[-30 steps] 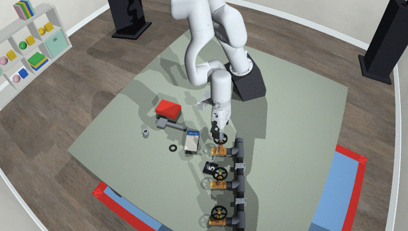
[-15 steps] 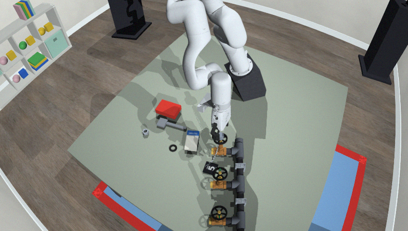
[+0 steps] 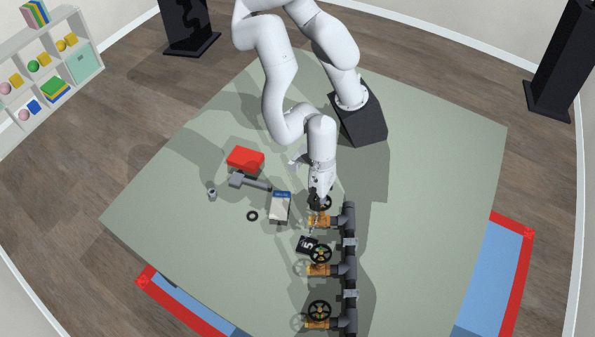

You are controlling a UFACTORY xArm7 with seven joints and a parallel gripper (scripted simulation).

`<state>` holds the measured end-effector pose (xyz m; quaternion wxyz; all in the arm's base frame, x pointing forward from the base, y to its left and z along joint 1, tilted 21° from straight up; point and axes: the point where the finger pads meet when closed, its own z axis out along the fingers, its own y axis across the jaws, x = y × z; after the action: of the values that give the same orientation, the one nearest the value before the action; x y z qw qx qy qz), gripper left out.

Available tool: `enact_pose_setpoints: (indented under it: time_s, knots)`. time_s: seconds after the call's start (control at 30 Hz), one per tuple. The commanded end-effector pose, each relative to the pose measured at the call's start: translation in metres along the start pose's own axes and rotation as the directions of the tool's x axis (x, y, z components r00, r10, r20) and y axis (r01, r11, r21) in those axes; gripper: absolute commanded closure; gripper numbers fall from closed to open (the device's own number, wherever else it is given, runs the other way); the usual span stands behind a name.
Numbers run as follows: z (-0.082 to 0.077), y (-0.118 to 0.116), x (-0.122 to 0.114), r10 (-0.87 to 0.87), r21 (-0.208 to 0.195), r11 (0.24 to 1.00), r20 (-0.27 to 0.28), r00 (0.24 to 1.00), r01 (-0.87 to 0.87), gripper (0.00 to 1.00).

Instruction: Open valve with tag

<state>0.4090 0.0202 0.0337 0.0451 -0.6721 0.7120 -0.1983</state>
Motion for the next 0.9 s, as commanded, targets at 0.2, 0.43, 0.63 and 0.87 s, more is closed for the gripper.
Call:
enact_pose_setpoints:
  time_s: [0.2,0.43,0.63,0.87]
  knots:
    - [0.0197,-0.0018,-0.0013,0.001,0.017,1.0,-0.004,1.0,-0.001,0.0]
    - [0.0216,-0.0018,-0.0014,0.001,0.017,1.0,-0.004,1.0,-0.001,1.0]
    - [0.0216,-0.0018,-0.0014,0.001,0.017,1.0,-0.004,1.0,-0.001,1.0]
    - [0.0216,-0.0018,-0.0014,0.001,0.017,1.0,-0.004,1.0,-0.001,1.0]
